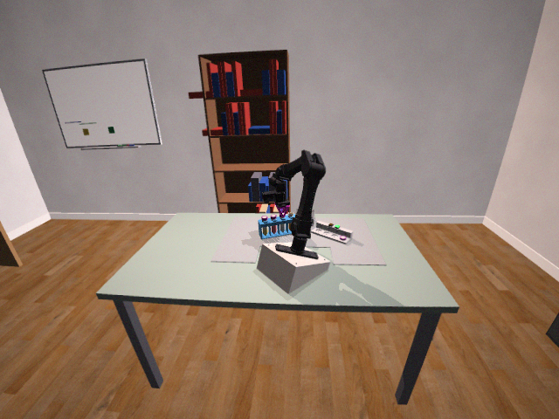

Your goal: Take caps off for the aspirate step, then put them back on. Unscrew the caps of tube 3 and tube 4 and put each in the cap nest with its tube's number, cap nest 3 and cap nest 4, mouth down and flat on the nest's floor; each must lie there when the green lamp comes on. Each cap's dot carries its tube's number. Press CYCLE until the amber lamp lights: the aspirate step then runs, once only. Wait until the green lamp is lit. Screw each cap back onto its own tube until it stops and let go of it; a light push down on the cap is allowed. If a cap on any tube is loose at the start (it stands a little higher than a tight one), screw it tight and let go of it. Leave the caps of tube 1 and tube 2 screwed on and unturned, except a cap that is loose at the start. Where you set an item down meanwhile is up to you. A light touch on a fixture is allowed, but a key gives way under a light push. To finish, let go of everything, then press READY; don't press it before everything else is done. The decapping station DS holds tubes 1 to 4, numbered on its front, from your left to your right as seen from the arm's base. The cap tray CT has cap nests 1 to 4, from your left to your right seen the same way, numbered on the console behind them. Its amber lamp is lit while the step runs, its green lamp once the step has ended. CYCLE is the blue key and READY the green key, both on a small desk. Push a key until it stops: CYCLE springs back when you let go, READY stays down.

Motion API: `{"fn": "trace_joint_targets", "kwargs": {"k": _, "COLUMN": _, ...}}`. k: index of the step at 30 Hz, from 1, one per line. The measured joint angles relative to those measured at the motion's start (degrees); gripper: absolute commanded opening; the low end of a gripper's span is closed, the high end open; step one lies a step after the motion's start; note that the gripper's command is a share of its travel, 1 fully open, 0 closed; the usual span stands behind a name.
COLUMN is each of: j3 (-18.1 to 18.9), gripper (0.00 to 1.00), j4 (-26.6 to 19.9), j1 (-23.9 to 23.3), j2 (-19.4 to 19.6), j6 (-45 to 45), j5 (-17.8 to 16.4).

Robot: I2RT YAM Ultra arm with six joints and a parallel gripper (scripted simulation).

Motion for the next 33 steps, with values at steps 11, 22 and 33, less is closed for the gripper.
{"fn": "trace_joint_targets", "kwargs": {"k": 11, "j3": 0.0, "gripper": 0.00, "j4": 0.1, "j1": 0.0, "j2": 0.0, "j6": 25.7, "j5": 0.0}}
{"fn": "trace_joint_targets", "kwargs": {"k": 22, "j3": 0.0, "gripper": 0.00, "j4": 0.1, "j1": 0.0, "j2": 0.0, "j6": 53.9, "j5": 0.0}}
{"fn": "trace_joint_targets", "kwargs": {"k": 33, "j3": -0.1, "gripper": 0.00, "j4": 0.2, "j1": 0.0, "j2": 0.0, "j6": 82.1, "j5": 0.1}}
